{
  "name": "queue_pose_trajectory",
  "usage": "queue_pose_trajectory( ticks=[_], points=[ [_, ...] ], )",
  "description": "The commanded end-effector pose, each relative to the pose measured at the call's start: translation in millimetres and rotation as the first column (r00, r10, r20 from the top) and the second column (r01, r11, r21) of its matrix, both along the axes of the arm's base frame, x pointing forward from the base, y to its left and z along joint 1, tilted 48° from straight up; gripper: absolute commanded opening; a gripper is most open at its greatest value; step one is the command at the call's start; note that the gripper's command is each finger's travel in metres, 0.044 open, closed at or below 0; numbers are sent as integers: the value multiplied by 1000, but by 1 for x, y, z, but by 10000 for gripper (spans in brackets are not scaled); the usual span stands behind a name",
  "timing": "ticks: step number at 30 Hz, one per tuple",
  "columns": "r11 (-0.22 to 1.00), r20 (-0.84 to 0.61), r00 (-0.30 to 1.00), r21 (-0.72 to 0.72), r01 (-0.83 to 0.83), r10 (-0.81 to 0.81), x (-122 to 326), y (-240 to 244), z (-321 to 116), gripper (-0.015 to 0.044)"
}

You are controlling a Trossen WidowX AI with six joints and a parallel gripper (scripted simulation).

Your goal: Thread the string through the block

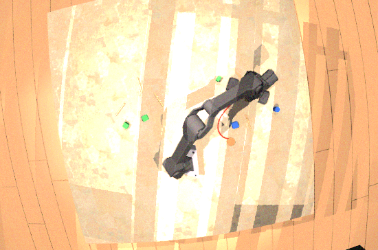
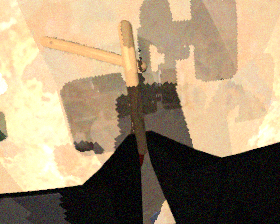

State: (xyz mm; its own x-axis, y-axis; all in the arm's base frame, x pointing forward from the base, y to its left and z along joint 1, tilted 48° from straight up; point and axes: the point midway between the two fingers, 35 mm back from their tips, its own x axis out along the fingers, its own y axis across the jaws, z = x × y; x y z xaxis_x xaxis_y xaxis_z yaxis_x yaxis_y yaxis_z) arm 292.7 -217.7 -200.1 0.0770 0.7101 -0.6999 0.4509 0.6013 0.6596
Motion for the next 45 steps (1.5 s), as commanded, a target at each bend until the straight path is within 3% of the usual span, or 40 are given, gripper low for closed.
queue_pose_trajectory(
  ticks=[1,11,21,33,45],
  points=[
    [996,96,991,-12,-91,92,0,2,0,0],
    [954,299,906,-78,-291,301,2,5,0,0],
    [870,469,737,-183,-458,487,3,8,0,0],
    [725,608,447,-345,-595,656,4,11,-1,0],
    [551,658,99,-528,-646,746,5,14,-1,0]
  ],
)
